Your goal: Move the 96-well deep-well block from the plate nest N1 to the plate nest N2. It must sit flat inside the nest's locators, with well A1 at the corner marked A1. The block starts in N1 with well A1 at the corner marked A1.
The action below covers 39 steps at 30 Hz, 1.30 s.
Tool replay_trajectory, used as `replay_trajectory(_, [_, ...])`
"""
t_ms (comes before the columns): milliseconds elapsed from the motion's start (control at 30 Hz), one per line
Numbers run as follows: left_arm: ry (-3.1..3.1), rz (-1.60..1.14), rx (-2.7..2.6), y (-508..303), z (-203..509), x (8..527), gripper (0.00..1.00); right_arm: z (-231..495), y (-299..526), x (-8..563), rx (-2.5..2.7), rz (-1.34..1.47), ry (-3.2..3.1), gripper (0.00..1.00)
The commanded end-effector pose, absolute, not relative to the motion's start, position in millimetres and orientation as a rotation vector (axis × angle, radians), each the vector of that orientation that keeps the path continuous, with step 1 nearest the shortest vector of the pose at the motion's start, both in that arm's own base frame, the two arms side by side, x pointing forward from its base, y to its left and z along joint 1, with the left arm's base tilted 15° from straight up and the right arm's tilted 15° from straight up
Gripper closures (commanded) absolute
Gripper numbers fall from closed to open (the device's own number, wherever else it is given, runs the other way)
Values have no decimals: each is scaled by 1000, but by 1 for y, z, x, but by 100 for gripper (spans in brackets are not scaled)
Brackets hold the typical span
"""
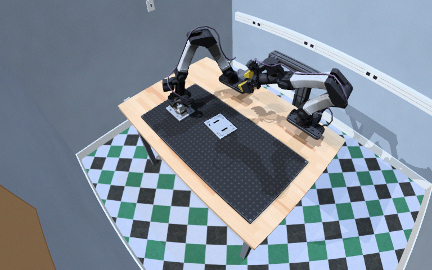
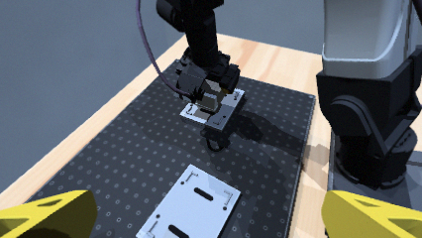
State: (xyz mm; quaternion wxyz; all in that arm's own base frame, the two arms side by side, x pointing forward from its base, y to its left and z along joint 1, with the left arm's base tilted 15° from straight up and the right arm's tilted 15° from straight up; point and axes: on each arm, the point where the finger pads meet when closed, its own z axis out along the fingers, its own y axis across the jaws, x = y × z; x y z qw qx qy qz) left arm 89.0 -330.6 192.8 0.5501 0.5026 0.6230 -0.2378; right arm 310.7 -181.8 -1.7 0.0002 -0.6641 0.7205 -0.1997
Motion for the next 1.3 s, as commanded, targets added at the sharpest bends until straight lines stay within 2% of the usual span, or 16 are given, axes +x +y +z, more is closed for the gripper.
replay_trajectory(0, [1496,-572,1166,-329,198,87,0,10,-164,293,-2071,-593,2318,24])
replay_trajectory(300, [1706,-470,1161,-291,175,67,0,8,-101,270,-1938,-592,2443,24])
replay_trajectory(800, [1738,-365,1147,-216,190,42,0,-4,26,241,-1920,-565,2471,24])
replay_trajectory(967, [1678,-393,1142,-193,208,41,0,-9,68,241,-1922,-565,2416,24])
replay_trajectory(1267, [1633,-457,1150,-183,222,39,0,-28,97,245,-1949,-558,2364,24])
